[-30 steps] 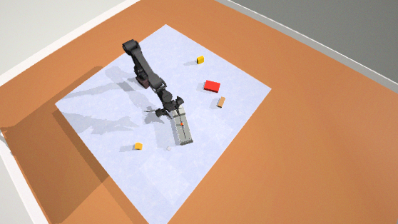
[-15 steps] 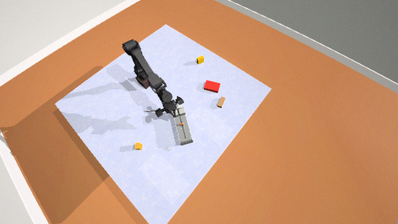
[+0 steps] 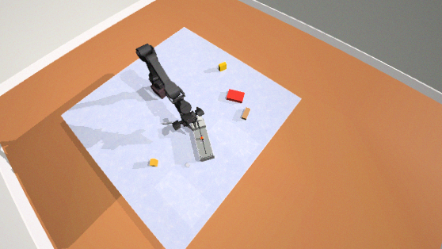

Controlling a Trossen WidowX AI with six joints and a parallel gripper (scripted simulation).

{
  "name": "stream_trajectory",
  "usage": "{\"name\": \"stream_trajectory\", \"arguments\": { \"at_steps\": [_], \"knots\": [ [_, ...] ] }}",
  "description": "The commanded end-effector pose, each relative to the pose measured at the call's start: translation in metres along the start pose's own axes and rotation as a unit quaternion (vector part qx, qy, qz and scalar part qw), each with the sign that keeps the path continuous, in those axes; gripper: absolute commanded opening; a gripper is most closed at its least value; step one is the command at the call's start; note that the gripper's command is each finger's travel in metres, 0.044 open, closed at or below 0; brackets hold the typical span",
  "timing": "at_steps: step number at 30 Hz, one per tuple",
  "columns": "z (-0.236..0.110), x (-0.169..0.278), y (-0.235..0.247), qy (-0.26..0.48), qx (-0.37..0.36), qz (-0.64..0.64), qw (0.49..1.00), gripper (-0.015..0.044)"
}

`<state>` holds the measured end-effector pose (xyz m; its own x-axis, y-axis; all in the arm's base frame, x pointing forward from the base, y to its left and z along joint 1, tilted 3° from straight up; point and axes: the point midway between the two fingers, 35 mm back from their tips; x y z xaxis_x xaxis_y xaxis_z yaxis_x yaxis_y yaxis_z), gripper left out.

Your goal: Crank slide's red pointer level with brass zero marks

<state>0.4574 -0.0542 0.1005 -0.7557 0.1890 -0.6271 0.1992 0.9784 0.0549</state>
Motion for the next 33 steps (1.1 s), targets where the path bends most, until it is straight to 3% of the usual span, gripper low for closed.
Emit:
{"name": "stream_trajectory", "arguments": {
  "at_steps": [1, 12, 18, 33],
  "knots": [
    [0.000, 0.000, 0.000, 0.000, 0.000, 0.000, 1.000, 0.0157],
    [-0.009, -0.008, 0.000, 0.000, 0.000, 0.000, 1.000, 0.0440],
    [-0.043, -0.033, 0.000, 0.000, 0.000, 0.000, 1.000, 0.0440],
    [-0.044, -0.034, 0.000, 0.000, 0.000, 0.000, 1.000, 0.0440]
  ]
}}
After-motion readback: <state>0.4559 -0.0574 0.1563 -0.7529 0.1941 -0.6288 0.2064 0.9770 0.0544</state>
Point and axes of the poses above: the point midway between the two fingers, 35 mm back from their tips, its own z axis out along the fingers, its own y axis across the jaws, x = y × z, and after that the axes turned 1 degree about -z, right-handed
